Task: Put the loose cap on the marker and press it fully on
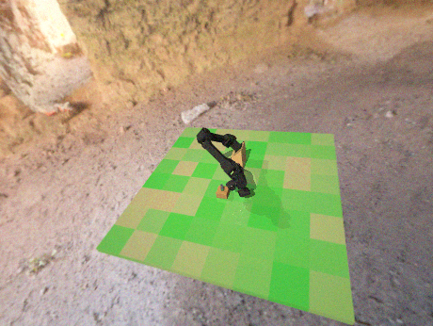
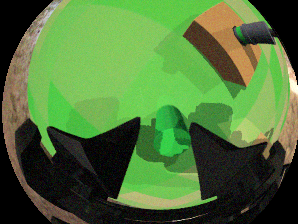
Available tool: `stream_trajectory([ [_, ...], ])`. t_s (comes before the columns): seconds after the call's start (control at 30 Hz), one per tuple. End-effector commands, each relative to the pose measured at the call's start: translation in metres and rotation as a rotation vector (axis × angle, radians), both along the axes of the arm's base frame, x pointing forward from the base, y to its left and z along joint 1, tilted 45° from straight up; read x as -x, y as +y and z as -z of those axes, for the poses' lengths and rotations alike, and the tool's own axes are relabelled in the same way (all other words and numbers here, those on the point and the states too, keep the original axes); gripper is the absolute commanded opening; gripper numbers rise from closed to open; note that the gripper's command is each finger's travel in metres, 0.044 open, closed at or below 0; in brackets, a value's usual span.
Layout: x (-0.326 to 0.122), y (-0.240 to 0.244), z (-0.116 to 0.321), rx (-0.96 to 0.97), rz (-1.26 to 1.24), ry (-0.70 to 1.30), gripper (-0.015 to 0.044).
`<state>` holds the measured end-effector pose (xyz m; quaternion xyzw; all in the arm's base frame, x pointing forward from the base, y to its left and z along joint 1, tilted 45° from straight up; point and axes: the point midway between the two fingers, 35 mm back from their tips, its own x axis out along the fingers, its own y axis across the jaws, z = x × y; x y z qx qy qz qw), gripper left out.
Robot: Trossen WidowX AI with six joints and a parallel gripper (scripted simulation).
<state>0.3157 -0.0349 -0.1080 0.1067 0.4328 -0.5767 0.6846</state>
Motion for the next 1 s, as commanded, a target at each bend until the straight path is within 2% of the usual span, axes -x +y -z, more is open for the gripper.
stream_trajectory([
  [0.0,0.004,-0.006,0.005,0.007,0.0,0.012,0.0247],
  [0.07,0.004,-0.007,0.006,0.007,0.0,0.012,0.0247],
  [0.17,0.004,-0.007,0.006,0.007,0.0,0.013,0.0168],
  [0.5,0.004,-0.007,0.006,0.007,0.0,0.012,0.0101],
  [0.63,0.001,0.0,0.002,-0.009,-0.022,0.021,0.0],
  [0.97,0.0,0.02,-0.018,-0.003,-0.01,0.016,0.0],
])
